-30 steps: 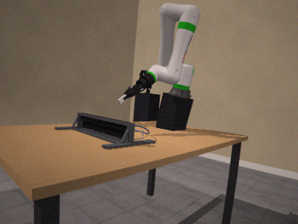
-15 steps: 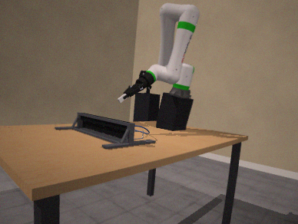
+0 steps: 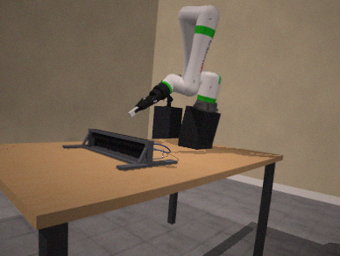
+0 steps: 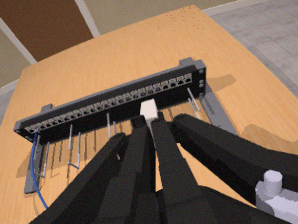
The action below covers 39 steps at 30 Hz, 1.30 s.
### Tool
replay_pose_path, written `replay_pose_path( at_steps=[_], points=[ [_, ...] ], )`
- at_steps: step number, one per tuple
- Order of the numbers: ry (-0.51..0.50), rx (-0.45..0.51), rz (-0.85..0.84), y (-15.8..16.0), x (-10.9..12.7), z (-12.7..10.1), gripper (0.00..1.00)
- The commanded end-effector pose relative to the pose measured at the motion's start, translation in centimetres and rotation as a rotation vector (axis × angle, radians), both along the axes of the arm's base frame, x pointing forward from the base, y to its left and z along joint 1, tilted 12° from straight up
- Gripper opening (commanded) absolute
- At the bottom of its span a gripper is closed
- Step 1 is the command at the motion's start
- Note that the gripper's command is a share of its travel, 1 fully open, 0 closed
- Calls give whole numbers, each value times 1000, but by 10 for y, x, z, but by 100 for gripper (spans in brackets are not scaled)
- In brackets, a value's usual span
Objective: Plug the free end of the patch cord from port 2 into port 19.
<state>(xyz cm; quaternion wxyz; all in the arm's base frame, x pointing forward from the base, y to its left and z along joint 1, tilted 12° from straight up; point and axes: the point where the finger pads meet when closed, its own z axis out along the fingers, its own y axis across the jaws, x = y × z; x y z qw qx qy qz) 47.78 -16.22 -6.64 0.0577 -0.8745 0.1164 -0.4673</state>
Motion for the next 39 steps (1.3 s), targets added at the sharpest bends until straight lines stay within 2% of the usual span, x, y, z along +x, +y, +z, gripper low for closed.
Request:
replay_pose_path(
  at_steps=[1, 10, 22, 27, 37, 39],
  points=[
    [-3, 4, 10, -21, -1, -4, 0],
    [-3, 4, 10, -37, -4, -8, 0],
    [-3, 4, 10, -38, 2, -12, 0],
    [-3, 4, 10, -38, 23, -26, 0],
    [-3, 4, 10, -38, 92, -72, 0],
    [-3, 4, 10, -38, 92, -72, 0]
  ],
)
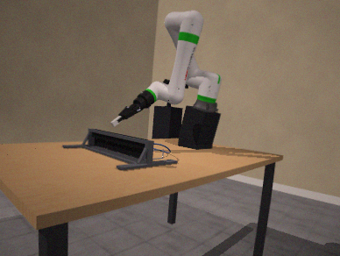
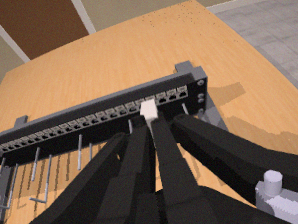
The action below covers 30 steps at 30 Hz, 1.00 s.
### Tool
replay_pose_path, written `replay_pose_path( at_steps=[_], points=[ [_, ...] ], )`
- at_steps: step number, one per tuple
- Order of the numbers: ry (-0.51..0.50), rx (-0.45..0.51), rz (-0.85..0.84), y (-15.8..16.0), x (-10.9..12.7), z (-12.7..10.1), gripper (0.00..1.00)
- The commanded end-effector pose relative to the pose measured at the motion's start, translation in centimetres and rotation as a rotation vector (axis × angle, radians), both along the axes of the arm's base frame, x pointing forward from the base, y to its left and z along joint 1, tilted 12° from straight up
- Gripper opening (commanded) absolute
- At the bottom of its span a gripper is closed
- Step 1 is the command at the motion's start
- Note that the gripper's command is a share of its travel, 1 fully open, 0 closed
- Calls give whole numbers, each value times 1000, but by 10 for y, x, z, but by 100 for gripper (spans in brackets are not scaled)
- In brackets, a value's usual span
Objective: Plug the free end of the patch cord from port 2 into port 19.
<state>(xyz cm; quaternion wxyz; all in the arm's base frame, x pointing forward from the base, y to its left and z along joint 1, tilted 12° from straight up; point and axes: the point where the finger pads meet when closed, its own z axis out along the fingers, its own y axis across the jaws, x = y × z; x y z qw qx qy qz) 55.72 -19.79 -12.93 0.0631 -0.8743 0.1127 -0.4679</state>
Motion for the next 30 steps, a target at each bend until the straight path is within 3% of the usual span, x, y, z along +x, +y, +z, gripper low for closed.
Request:
replay_pose_path(
  at_steps=[1, 7, 30],
  points=[
    [0, -2, -2, -2, 18, -12, 0],
    [0, -2, -2, -2, 33, -22, 0],
    [0, -2, -2, -2, 33, -23, 0]
  ],
)
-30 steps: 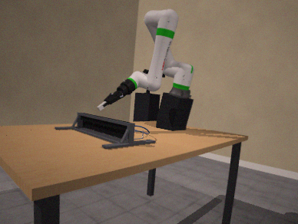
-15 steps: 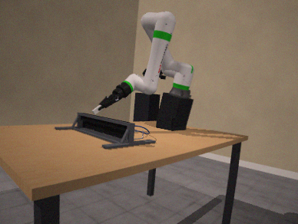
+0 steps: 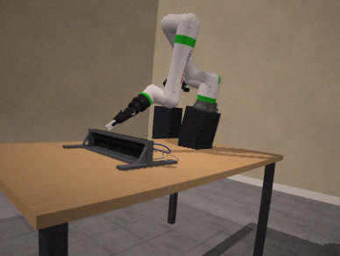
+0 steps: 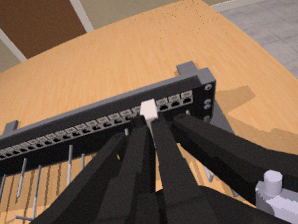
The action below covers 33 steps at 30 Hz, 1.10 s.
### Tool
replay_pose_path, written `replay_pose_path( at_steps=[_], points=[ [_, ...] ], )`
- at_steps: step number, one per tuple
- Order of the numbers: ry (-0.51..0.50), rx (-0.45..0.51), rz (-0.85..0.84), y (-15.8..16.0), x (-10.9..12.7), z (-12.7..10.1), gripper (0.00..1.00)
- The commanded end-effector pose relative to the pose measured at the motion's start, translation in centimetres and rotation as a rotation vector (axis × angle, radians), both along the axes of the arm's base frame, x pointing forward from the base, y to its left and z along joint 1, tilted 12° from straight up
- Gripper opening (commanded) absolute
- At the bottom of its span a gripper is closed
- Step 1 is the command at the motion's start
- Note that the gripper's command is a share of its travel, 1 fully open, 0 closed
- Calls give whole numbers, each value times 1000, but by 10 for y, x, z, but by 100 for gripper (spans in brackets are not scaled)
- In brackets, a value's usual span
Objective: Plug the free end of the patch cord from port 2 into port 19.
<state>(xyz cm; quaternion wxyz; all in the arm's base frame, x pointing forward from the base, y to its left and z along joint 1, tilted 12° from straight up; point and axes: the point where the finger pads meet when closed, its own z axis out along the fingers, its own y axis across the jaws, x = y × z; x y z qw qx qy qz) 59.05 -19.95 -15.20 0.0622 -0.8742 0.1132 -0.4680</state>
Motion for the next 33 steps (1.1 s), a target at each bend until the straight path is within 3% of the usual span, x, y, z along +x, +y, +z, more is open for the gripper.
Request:
replay_pose_path(
  at_steps=[1, 26, 33],
  points=[
    [0, 0, 0, 0, 0, 0, 0],
    [0, 0, 0, 0, 0, 0, 0],
    [0, 0, 0, 0, -21, 14, 0]
  ],
)
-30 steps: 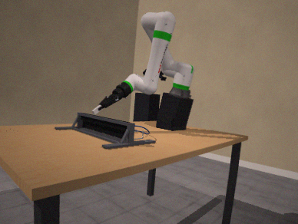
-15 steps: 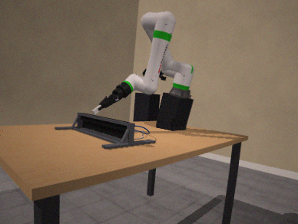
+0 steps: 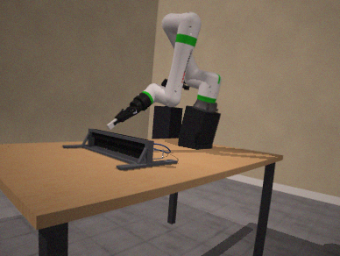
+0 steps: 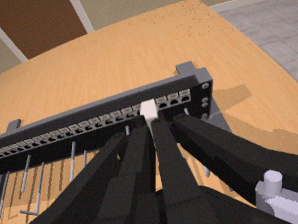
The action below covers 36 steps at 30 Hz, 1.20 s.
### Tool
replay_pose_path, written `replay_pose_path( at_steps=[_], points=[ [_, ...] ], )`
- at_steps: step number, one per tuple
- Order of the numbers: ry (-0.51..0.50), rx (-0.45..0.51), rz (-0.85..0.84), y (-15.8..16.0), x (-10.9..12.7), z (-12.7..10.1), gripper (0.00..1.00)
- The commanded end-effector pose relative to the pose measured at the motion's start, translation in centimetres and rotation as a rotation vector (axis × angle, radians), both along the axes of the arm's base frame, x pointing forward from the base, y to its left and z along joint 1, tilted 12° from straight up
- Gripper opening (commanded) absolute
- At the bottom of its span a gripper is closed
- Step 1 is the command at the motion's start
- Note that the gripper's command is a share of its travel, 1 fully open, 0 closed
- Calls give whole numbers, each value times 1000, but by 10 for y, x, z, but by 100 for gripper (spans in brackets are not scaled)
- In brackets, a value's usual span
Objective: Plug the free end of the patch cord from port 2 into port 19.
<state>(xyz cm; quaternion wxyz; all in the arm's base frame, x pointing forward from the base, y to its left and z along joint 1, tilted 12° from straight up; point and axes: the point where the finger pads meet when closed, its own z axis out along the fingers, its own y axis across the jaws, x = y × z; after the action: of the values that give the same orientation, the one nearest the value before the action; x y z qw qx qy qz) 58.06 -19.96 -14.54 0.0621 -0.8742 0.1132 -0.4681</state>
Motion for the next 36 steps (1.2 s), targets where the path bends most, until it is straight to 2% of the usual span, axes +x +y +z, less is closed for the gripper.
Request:
replay_pose_path(
  at_steps=[1, 3, 5, 14, 20, 29, 36],
  points=[
    [0, 0, 0, 0, -17, 11, 0],
    [0, 0, 0, 0, -31, 20, 0],
    [0, 0, 0, 0, -31, 20, 0],
    [0, 0, 0, 0, -90, 60, 0],
    [0, 0, 0, 0, -106, 71, 0],
    [12, 6, -13, -4, -107, 68, 0],
    [157, 96, -191, -41, -122, 33, 0]
  ],
)
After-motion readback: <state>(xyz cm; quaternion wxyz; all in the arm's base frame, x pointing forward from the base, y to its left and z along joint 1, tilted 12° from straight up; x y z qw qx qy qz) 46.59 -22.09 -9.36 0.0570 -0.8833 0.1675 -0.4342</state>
